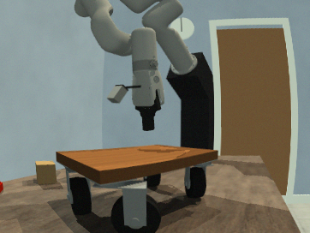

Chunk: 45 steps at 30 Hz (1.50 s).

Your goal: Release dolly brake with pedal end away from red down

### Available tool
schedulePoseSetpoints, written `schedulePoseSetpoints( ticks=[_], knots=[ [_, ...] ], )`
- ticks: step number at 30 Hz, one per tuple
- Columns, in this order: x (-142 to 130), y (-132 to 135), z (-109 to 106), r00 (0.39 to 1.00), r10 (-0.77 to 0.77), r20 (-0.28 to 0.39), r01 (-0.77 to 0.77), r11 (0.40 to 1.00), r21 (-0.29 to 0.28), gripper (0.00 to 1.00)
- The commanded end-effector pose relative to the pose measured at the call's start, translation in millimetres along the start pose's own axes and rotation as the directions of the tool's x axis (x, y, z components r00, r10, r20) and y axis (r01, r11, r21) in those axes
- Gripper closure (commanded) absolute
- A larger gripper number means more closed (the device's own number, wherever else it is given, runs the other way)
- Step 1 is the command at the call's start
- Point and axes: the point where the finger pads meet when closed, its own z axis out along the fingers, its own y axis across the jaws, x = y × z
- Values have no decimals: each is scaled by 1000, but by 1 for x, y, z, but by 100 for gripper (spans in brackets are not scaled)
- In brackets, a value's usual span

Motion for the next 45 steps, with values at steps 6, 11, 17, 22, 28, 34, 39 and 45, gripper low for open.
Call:
schedulePoseSetpoints(
  ticks=[6,11,17,22,28,34,39,45],
  knots=[
    [1,0,0,914,396,-91,-389,917,91,100],
    [1,0,0,914,396,-91,-389,917,91,100],
    [1,0,0,914,396,-91,-389,917,91,100],
    [1,0,0,914,396,-91,-389,917,91,100],
    [1,0,0,914,396,-91,-389,917,91,100],
    [1,0,2,914,396,-91,-389,917,91,100],
    [1,0,6,914,396,-91,-389,917,91,100],
    [2,-1,14,914,396,-91,-389,917,91,100]
  ],
)
